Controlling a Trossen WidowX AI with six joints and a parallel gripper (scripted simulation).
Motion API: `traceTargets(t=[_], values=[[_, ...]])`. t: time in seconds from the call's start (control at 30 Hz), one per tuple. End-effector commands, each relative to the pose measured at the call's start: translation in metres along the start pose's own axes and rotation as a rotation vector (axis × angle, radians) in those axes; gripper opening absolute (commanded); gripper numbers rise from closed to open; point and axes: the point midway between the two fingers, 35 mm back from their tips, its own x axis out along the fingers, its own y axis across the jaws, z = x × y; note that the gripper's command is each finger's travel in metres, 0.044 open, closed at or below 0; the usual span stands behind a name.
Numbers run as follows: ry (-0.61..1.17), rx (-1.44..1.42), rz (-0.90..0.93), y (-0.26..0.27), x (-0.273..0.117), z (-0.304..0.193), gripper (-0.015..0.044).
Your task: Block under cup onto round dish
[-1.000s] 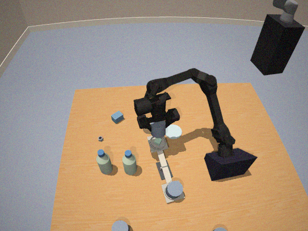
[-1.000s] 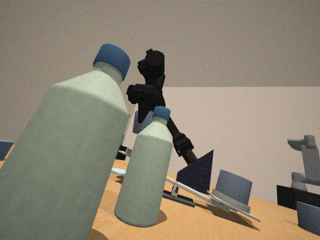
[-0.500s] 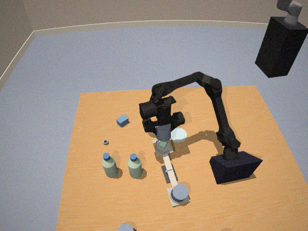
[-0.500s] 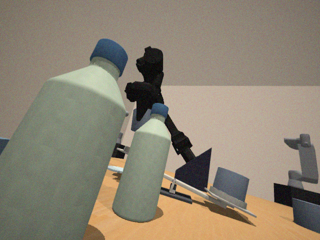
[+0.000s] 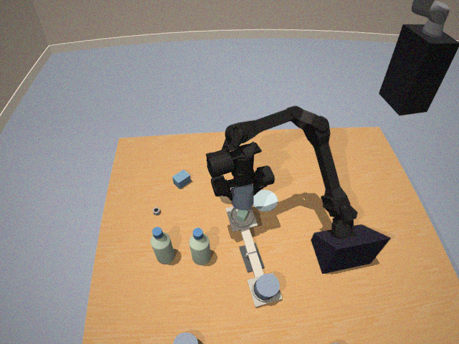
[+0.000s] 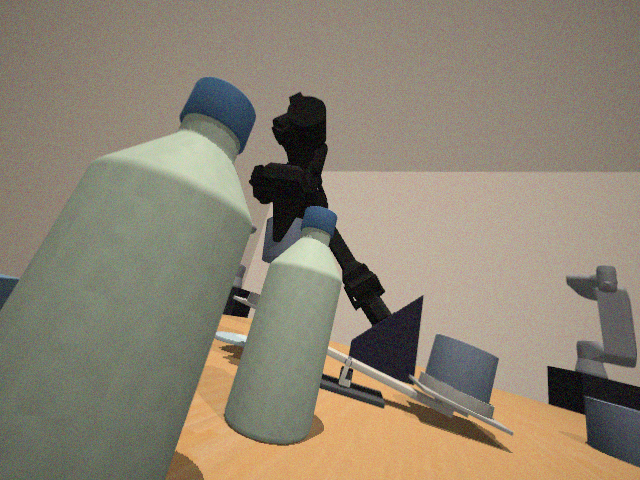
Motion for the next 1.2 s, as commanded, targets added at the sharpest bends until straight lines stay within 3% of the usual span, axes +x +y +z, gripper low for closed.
traceTargets(t=[0.0,0.47,1.17], values=[[0.0,-0.002,0.003,0.001,0.0,-0.001,0.0],[0.006,-0.002,0.001,-0.002,0.002,0.003,0.0],[0.097,0.017,0.006,-0.109,0.061,0.084,0.0]])
